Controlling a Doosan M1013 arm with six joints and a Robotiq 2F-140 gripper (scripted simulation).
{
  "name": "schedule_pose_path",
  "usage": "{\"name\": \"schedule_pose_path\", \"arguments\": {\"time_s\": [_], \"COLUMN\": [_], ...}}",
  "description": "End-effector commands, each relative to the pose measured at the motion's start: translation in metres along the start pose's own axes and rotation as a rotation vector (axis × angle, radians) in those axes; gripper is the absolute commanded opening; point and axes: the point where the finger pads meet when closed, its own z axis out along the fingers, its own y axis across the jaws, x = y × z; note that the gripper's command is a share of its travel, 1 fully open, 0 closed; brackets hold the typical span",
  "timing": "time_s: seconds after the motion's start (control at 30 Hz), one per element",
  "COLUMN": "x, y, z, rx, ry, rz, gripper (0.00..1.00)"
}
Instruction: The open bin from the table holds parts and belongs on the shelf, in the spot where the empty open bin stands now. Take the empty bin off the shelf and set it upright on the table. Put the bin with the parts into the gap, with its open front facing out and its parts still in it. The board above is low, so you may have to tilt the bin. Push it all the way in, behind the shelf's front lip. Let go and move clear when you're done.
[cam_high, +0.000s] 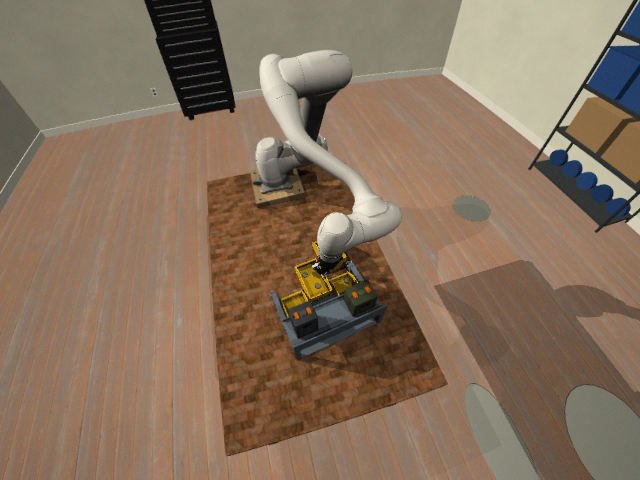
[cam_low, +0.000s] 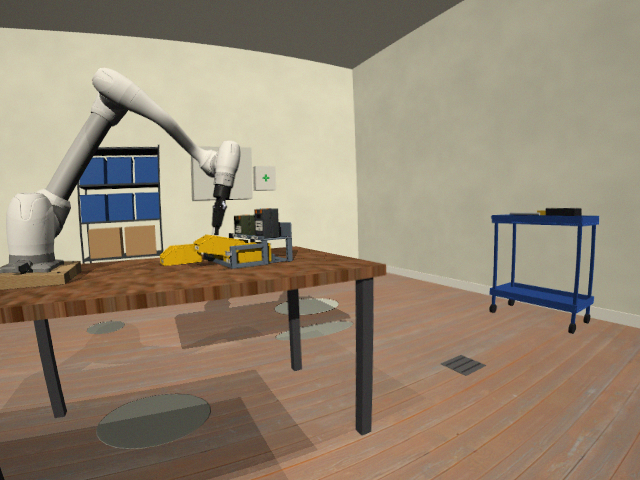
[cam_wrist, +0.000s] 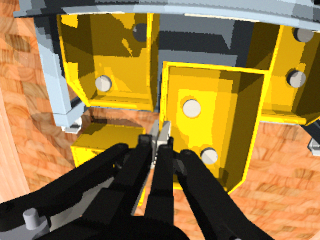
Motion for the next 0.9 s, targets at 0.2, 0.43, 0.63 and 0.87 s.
{"name": "schedule_pose_path", "arguments": {"time_s": [0.2,0.43,0.63,0.87], "x": [0.003,0.004,0.004,0.005], "y": [0.0,-0.001,-0.001,-0.001], "z": [0.0,0.004,0.009,0.011], "rx": [-0.004,-0.004,-0.004,-0.004], "ry": [0.001,0.001,0.001,0.001], "rz": [-0.001,-0.001,-0.001,-0.001], "gripper": [0.1,0.1,0.1,0.1]}}
